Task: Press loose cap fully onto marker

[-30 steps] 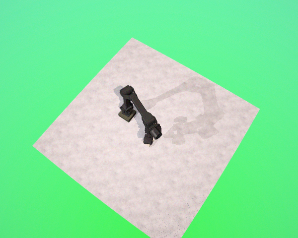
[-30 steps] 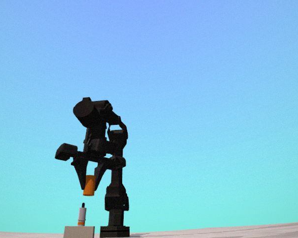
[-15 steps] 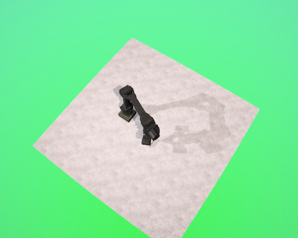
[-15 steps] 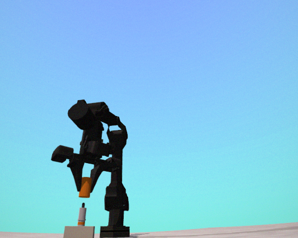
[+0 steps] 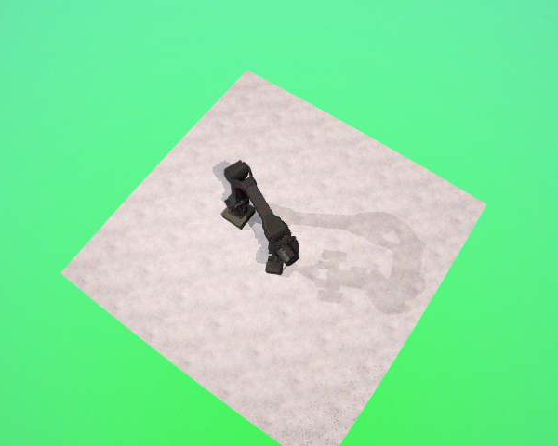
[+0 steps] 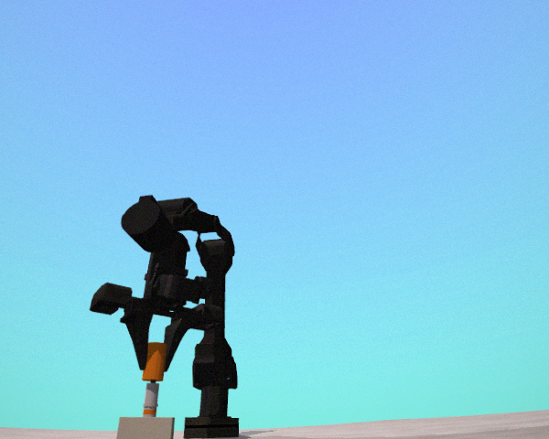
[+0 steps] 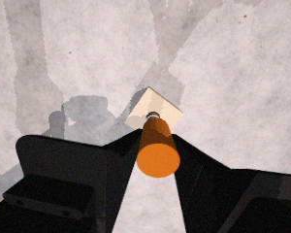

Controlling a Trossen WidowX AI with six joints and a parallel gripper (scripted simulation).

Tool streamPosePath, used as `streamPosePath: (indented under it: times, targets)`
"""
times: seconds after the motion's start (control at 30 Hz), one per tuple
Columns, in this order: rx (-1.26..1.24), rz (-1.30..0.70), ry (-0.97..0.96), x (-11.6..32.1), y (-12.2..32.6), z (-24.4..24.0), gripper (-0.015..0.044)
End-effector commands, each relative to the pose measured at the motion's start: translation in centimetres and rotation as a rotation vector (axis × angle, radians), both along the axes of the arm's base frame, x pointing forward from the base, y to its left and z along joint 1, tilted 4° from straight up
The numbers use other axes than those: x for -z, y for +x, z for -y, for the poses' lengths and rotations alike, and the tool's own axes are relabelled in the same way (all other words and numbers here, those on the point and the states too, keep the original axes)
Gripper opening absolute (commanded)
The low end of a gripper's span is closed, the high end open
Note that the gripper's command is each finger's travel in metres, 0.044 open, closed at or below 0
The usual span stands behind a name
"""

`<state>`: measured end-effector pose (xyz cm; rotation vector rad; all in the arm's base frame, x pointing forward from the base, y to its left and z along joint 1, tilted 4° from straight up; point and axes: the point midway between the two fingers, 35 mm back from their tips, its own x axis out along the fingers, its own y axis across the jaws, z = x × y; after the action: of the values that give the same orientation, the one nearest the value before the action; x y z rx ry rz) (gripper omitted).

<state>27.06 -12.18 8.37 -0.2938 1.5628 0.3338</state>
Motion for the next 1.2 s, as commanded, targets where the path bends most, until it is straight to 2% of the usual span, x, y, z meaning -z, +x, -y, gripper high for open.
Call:
streamPosePath:
  times: [0.0,0.5,1.0,1.17]
  targets:
    - [-0.006,-0.008,0.0,0.9,-0.2,0.0,0.0]
    - [-0.006,-0.008,0.001,3.1,-0.4,-0.1,0.0]
    - [-0.006,-0.008,0.001,3.1,-0.4,-0.2,0.0]
    - [-0.001,-0.006,0.002,3.0,-0.3,-0.2,0.0131]
